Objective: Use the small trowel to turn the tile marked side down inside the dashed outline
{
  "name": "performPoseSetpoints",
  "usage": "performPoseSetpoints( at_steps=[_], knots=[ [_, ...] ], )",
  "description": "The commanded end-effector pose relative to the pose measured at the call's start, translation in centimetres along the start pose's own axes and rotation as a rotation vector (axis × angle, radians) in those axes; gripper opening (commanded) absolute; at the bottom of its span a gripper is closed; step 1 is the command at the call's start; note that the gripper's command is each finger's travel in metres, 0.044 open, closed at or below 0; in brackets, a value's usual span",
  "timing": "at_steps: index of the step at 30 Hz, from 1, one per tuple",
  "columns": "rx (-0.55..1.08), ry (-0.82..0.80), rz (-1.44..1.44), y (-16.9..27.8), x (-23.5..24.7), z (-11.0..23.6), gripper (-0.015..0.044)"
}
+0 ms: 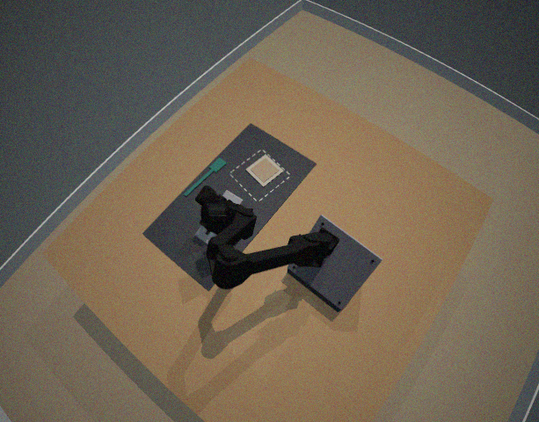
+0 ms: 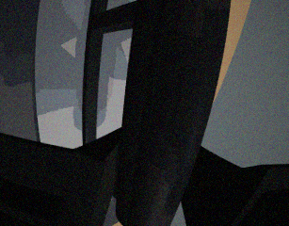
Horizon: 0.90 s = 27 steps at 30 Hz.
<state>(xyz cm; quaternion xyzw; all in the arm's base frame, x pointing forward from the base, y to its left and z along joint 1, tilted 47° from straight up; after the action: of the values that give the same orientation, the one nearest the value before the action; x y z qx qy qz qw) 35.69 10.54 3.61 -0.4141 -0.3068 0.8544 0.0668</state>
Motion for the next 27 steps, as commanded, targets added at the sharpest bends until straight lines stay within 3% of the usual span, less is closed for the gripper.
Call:
performPoseSetpoints(
  at_steps=[1, 19, 27],
  knots=[
    [-0.018, 0.04, -0.001, -1.7, -0.2, 1.1, 0.0],
    [-0.154, 0.094, -0.025, -8.3, 3.0, 6.3, 0.0],
    [-0.176, 0.1, -0.031, -9.0, 3.5, 7.1, 0.0]
  ],
)
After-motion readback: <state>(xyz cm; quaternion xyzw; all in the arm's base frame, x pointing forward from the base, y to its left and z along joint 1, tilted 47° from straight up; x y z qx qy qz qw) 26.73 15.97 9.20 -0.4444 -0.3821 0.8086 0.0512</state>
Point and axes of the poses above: the point midway between the two fingers, 35 mm back from their tips, its own z axis back along the fingers, its own x axis across the jaws, y = z × x, the point moved 3 cm from there along z, back along the fingers, and after that the axes turned 4 degrees about z, right-handed, at the moved point
